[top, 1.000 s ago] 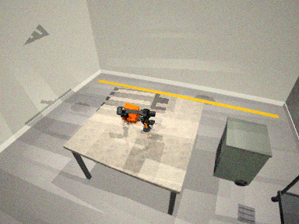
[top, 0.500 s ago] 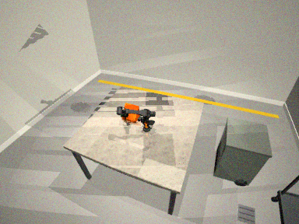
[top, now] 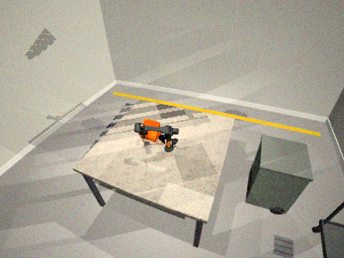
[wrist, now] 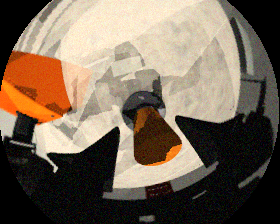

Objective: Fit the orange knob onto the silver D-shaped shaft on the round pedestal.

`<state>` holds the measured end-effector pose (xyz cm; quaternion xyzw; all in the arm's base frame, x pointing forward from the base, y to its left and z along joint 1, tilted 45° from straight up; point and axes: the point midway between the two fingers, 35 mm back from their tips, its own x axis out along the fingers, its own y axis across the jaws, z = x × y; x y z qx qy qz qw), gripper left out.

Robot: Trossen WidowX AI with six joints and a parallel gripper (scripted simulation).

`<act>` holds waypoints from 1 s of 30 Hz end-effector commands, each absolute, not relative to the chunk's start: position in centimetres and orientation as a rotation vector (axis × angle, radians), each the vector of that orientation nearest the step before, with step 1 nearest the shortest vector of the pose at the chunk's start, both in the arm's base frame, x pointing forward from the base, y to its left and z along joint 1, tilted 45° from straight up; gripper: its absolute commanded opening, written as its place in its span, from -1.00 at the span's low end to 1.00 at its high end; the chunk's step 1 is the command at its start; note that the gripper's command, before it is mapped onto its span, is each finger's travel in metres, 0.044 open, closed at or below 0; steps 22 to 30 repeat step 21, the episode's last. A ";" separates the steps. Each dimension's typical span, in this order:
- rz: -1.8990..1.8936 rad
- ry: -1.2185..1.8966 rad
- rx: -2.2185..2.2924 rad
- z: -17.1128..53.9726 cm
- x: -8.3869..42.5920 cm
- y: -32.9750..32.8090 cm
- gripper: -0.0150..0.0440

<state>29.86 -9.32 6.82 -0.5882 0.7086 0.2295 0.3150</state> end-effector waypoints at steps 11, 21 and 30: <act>0.609 1.862 -1.545 12.9 31.0 -3.2 1.00; 0.609 1.865 -1.547 13.5 31.3 -2.7 1.00; 0.609 1.865 -1.547 13.5 31.3 -2.7 1.00</act>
